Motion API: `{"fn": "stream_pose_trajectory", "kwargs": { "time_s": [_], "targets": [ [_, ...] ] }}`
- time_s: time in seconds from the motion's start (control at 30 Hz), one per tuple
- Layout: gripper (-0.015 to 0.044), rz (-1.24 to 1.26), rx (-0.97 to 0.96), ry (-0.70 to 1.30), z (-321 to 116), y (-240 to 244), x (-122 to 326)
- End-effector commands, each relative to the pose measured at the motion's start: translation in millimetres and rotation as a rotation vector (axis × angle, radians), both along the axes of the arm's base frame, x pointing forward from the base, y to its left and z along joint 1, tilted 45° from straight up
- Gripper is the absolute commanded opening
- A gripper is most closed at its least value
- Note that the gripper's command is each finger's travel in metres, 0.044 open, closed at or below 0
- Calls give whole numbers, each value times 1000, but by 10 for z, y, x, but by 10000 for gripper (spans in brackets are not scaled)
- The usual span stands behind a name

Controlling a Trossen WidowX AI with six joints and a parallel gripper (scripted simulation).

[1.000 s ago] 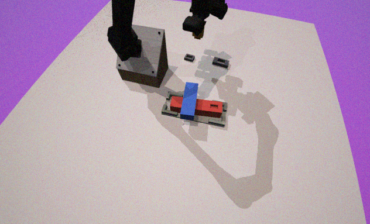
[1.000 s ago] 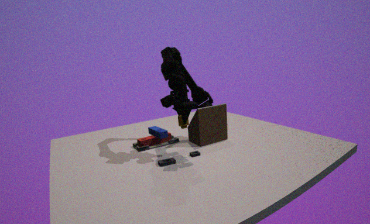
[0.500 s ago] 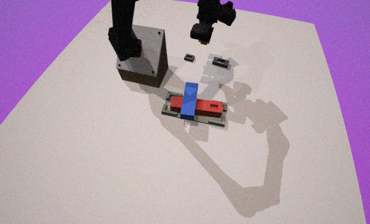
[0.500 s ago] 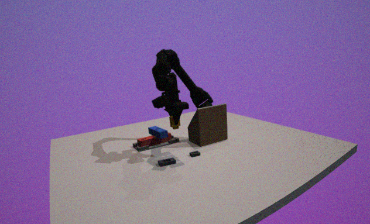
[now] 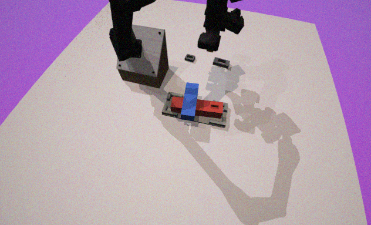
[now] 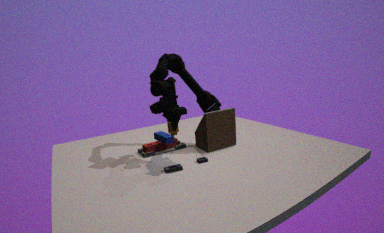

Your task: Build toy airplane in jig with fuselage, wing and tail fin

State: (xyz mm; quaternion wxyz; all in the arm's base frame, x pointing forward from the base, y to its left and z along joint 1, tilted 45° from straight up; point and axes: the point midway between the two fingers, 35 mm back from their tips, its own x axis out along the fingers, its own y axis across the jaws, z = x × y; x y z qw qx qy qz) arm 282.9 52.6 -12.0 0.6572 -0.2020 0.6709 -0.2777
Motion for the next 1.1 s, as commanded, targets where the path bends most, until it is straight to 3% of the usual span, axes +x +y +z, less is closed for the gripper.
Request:
{"fn": "stream_pose_trajectory", "kwargs": {
  "time_s": [0.0, 1.07],
  "targets": [
    [0, 13, 3, -2, 62, -73, 69],
    [0, 68, -23, 36, 497, -834, 396]
  ]
}}
